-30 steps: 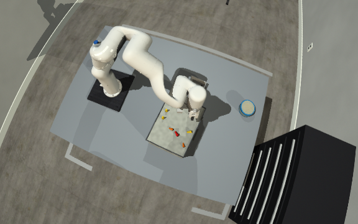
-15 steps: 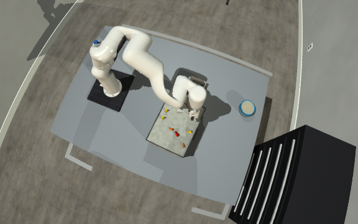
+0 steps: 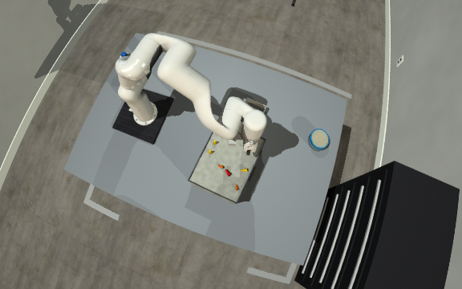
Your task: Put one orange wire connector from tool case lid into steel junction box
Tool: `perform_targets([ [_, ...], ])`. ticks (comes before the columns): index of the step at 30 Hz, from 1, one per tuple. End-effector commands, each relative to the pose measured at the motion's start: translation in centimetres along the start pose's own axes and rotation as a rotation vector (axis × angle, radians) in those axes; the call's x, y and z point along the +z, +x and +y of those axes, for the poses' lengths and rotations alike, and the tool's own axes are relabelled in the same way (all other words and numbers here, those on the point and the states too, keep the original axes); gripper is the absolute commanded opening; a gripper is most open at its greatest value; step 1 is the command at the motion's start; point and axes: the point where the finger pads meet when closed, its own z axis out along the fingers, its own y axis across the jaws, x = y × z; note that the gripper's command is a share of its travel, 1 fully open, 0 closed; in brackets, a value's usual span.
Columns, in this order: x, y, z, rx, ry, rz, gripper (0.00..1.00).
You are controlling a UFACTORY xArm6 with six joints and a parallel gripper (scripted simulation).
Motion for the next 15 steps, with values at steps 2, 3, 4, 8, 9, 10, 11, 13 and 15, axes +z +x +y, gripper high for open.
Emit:
perform_targets([
  [2, -1.2, -0.1, -0.1, 0.0, 0.002, -0.005, 0.03],
  [3, -1.6, -0.1, -0.1, 0.0, 0.002, -0.005, 0.03],
  [4, -2.1, -0.1, 0.0, 0.0, 0.002, -0.005, 0.03],
  [8, -4.0, -0.1, 0.0, 0.0, 0.002, -0.005, 0.03],
  [9, -4.4, -0.1, 0.0, 0.0, 0.002, -0.005, 0.03],
  [10, -4.9, -0.1, 0.0, 0.0, 0.002, -0.005, 0.03],
  [11, -5.3, -0.1, 0.0, 0.0, 0.002, -0.005, 0.03],
  [13, -5.9, -0.1, 0.0, 0.0, 0.002, -0.005, 0.03],
  [15, -6.2, -0.1, 0.0, 0.0, 0.002, -0.005, 0.03],
])
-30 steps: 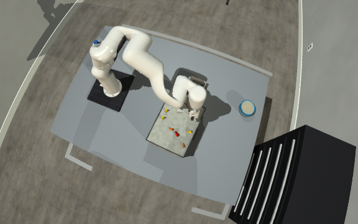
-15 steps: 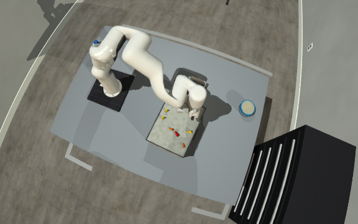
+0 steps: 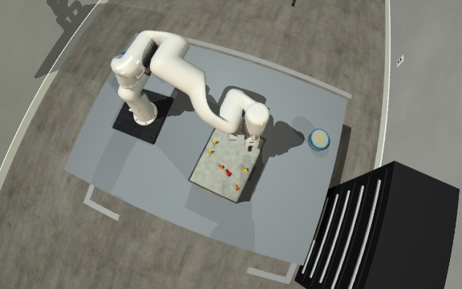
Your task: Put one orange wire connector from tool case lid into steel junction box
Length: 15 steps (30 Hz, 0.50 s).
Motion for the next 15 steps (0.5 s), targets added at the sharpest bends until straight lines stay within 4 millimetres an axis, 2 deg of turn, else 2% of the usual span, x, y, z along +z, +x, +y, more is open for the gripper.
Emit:
perform_targets([
  [1, -0.64, -0.08, -0.03, 0.0, 0.001, -0.003, 0.03],
  [15, -1.16, -0.08, -0.01, 0.0, 0.001, -0.003, 0.03],
])
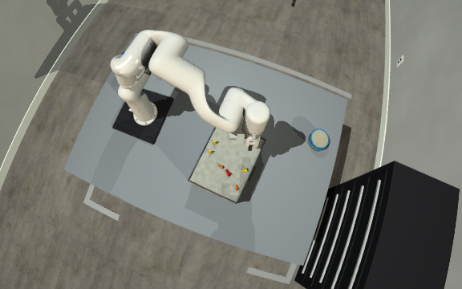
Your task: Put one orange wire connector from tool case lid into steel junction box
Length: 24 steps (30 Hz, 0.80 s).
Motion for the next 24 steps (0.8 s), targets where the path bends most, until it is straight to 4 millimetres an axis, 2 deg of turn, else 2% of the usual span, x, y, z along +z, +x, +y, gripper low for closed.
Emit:
perform_targets([
  [1, -0.2, -0.1, 0.0, 0.0, 0.002, -0.005, 0.03],
  [6, -0.2, -0.2, 0.4, 0.0, 0.002, -0.005, 0.03],
  [10, -0.2, -0.6, 1.8, 0.0, 0.002, -0.005, 0.03],
  [18, -0.2, -2.1, 7.4, 0.0, 0.002, -0.005, 0.03],
  [20, -0.2, -2.1, 7.4, 0.0, 0.002, -0.005, 0.03],
  [24, -0.2, -3.0, 10.9, 0.0, 0.002, -0.005, 0.03],
])
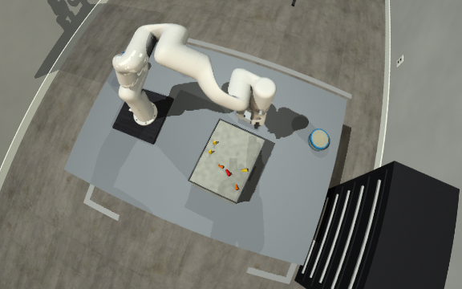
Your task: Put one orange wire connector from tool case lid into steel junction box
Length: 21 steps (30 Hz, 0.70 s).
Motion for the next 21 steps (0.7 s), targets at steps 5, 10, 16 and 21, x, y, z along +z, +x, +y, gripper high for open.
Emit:
perform_targets([
  [5, -0.2, -1.8, 6.4, -0.001, 0.002, -0.005, 0.03],
  [10, -0.2, -2.6, 9.4, -0.001, 0.002, -0.005, 0.03],
  [16, -0.2, -2.9, 10.6, -0.001, 0.002, -0.005, 0.03],
  [21, -0.2, -3.0, 11.0, -0.001, 0.002, -0.005, 0.03],
])
